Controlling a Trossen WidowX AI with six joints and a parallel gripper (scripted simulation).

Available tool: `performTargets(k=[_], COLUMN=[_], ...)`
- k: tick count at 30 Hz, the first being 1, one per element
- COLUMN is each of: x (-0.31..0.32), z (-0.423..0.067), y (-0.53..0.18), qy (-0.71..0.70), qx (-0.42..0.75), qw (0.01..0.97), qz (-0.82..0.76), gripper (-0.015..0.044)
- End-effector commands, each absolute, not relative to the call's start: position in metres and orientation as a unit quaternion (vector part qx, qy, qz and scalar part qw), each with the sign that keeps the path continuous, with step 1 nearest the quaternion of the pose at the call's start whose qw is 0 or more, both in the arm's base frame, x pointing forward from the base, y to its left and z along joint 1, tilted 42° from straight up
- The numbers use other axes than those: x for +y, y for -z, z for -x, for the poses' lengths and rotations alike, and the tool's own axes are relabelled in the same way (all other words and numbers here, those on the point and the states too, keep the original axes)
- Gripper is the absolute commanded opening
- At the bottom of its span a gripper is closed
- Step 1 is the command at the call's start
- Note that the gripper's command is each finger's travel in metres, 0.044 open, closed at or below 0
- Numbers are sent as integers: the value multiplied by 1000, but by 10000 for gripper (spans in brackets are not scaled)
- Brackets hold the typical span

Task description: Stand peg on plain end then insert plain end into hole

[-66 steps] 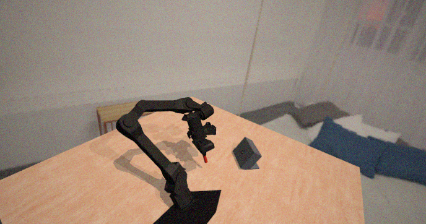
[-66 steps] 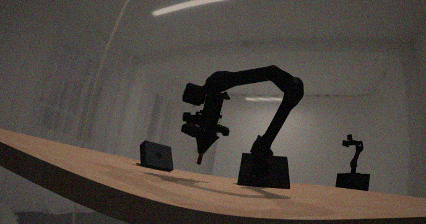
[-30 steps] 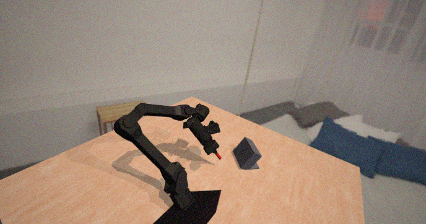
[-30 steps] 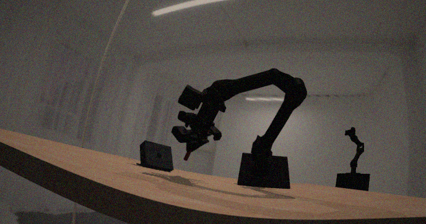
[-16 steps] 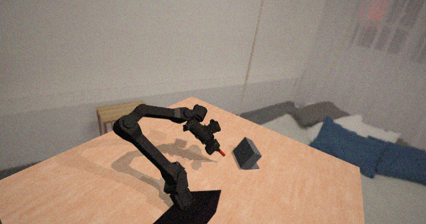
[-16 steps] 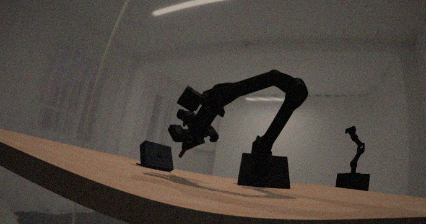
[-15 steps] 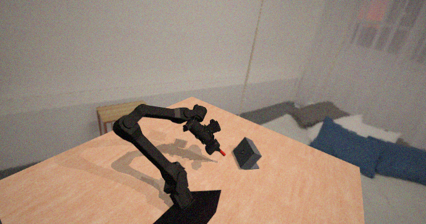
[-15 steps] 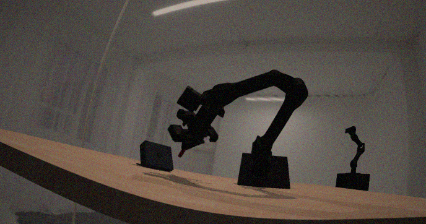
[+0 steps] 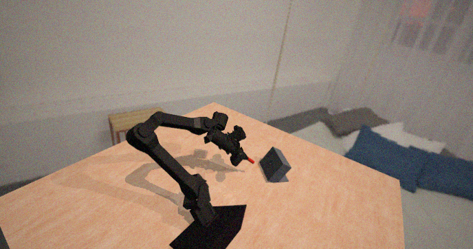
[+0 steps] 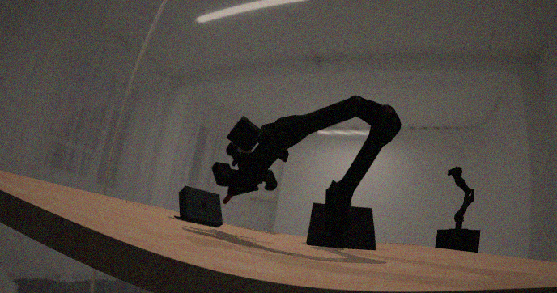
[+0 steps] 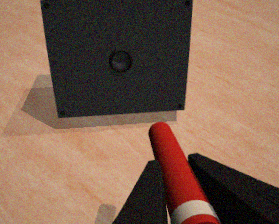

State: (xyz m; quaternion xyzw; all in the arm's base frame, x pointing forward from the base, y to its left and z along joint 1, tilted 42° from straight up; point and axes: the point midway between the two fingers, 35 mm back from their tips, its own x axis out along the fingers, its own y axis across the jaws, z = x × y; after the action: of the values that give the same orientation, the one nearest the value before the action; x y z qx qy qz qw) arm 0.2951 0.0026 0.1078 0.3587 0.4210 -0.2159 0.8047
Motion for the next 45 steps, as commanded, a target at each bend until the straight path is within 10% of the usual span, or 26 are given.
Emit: performTargets(k=[1, 45], x=[1, -8], z=[-297, -344], y=[-105, -77], qy=[222, 241], qx=[416, 341], qw=[804, 821], qz=[-361, -391], gripper=[0, 0])
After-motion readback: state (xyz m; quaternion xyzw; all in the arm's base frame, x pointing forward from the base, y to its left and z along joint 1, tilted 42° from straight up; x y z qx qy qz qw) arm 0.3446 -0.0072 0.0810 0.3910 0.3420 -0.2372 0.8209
